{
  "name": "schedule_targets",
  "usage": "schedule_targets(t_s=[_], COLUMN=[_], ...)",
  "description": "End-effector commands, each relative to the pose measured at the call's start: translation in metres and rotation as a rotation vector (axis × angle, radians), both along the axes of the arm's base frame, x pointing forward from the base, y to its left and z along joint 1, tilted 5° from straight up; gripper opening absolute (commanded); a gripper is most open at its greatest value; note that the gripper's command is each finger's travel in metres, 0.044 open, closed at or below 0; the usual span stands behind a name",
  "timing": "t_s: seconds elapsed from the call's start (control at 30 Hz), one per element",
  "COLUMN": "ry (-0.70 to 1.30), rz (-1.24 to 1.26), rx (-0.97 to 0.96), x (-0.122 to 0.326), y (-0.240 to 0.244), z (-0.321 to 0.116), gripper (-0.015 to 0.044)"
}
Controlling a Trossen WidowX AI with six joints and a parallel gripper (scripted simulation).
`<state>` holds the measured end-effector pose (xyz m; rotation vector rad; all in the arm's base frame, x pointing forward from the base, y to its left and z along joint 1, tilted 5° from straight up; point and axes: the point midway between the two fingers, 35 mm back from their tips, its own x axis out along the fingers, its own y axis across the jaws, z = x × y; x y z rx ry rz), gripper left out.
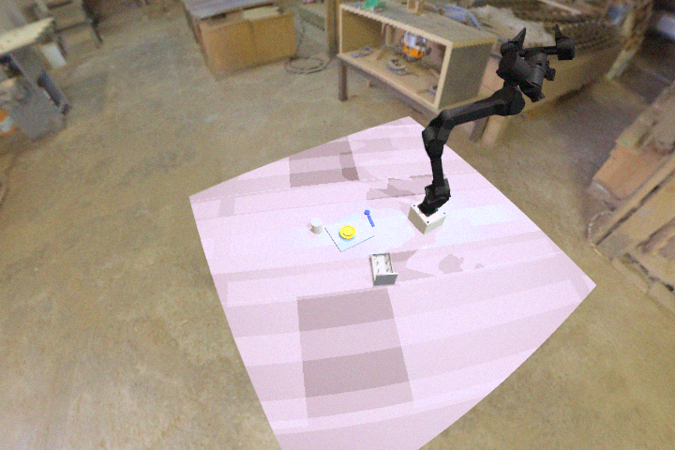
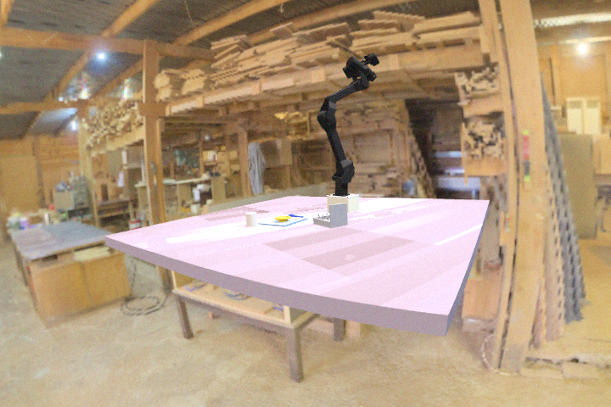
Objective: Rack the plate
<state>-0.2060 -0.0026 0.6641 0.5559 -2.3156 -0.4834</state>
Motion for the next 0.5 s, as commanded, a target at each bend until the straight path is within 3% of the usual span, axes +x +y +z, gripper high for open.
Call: schedule_targets(t_s=[0.0,0.47], ry=[-0.086,-0.231], rz=[-0.046,-0.187], rx=[-0.116,-0.445], x=[-0.019,-0.033], y=[0.033,0.125], z=[-0.01,-0.032], gripper=[0.04,0.04])
